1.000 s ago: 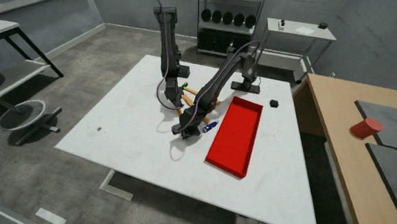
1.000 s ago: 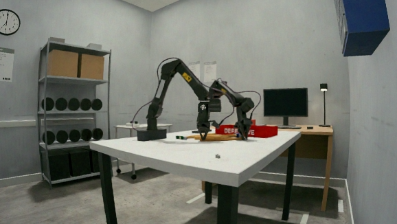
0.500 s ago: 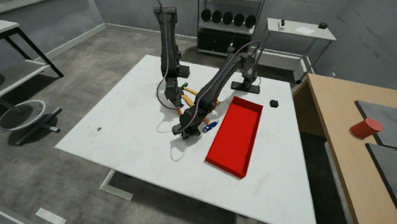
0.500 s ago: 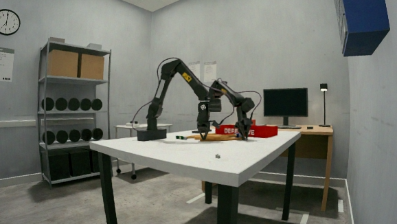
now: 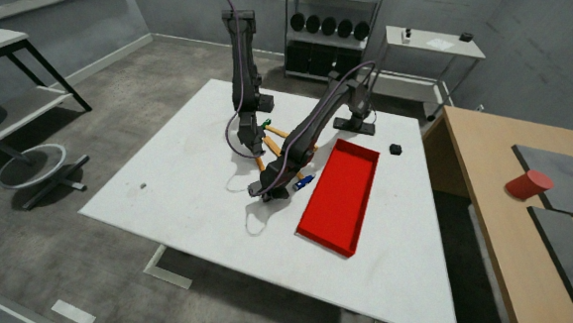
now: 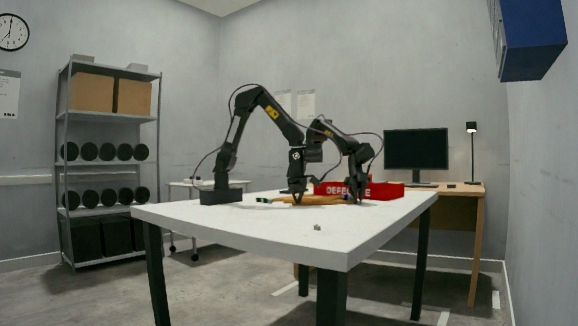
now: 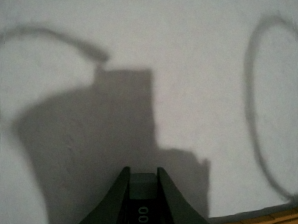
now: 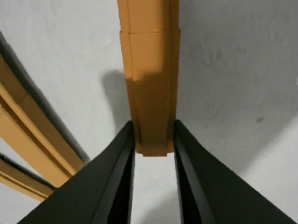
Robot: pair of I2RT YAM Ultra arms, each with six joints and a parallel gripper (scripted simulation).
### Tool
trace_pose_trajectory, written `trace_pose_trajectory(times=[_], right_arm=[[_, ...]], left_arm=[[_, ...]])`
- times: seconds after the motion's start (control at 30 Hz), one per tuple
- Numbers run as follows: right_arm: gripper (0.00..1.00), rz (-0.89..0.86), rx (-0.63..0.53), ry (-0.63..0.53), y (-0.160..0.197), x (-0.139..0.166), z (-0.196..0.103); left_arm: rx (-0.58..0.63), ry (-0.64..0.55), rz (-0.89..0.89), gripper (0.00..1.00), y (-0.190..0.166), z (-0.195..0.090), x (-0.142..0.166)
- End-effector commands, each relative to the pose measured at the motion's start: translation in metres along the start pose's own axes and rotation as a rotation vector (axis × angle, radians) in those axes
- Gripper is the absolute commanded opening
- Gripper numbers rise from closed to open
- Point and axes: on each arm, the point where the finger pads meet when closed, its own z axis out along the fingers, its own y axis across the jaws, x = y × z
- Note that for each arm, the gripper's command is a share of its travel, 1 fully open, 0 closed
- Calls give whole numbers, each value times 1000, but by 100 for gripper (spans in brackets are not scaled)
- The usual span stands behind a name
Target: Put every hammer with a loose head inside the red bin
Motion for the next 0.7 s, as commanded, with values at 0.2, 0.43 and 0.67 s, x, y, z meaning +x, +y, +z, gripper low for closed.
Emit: trace_pose_trajectory(times=[0.2, 0.43, 0.67], right_arm=[[17, 3, -11, 152, 5, 40, 7], [17, -7, 8, 16, 1, 3, 1], [17, -5, 8, 16, 0, 3, 1]], left_arm=[[-48, -18, 3, 9, 25, -14, -7], [-11, -13, 6, 9, 5, -6, -5], [2, -14, 6, 9, 0, -5, -5]])
